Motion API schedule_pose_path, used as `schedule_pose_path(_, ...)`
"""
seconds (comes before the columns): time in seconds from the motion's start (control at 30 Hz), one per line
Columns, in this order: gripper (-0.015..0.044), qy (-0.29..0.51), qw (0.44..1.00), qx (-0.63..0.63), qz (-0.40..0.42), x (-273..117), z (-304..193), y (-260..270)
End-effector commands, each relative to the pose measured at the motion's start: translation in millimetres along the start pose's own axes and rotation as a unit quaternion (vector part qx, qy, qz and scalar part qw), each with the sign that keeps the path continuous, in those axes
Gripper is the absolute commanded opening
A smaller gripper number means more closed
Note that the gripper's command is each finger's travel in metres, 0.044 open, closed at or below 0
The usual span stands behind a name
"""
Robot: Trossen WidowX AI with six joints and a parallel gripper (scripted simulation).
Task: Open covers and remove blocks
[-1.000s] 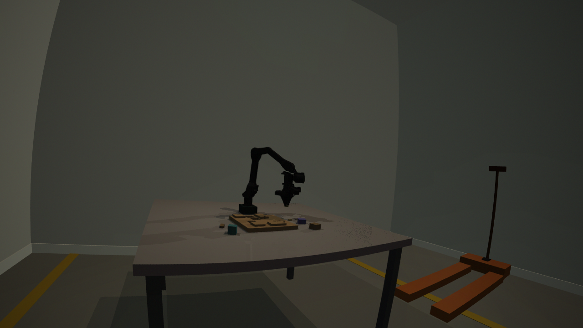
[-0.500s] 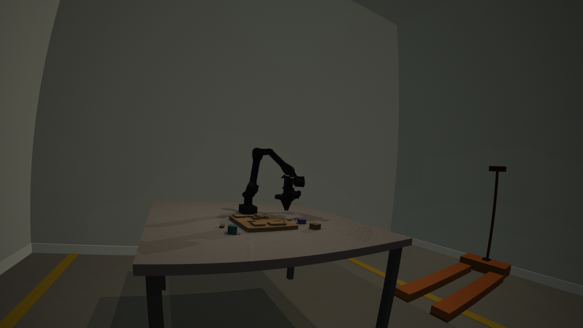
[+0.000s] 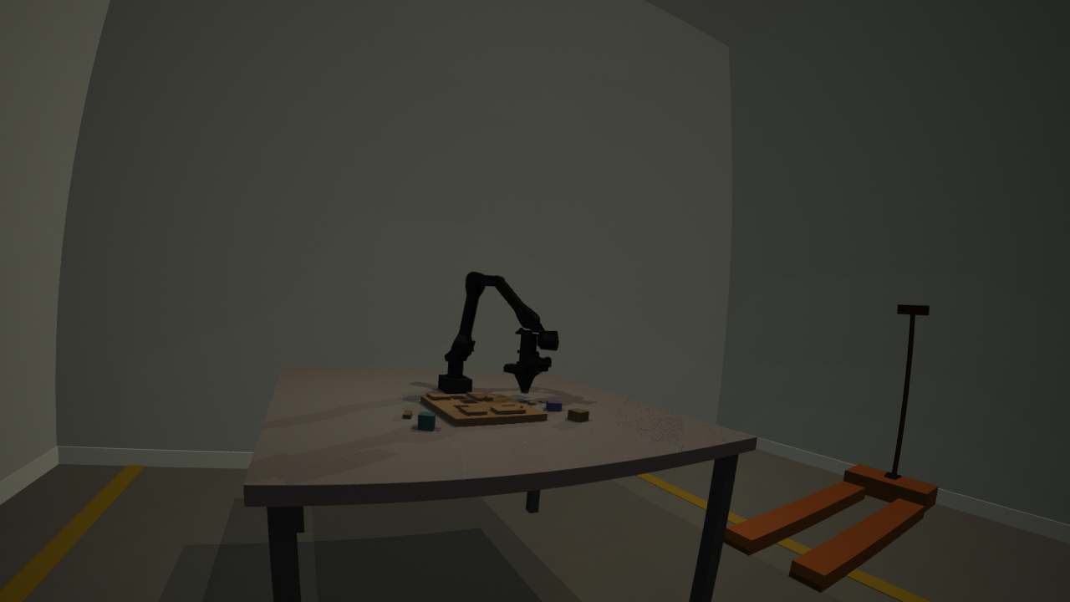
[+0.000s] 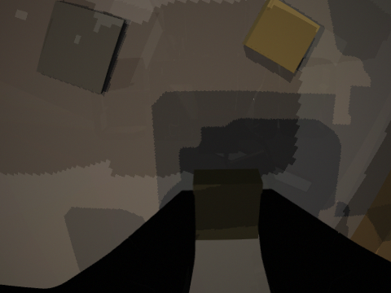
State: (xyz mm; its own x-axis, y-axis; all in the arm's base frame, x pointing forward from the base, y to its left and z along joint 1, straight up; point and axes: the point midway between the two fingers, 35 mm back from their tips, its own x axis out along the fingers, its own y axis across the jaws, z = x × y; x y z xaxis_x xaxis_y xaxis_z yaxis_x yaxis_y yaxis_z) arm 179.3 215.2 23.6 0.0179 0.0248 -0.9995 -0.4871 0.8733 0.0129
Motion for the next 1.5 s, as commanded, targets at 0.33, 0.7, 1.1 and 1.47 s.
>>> schedule_pose_path(0.33, 0.0080, 0.003, 1.000, 0.003, 0.000, 24, -5, -2)
schedule_pose_path(0.7, 0.0133, 0.001, 1.000, 0.000, -0.001, 30, -5, -2)
schedule_pose_path(1.1, 0.0440, 0.001, 1.000, 0.000, -0.001, 28, -5, -2)
schedule_pose_path(1.47, 0.0440, 0.002, 1.000, 0.001, 0.000, -6, -3, -1)
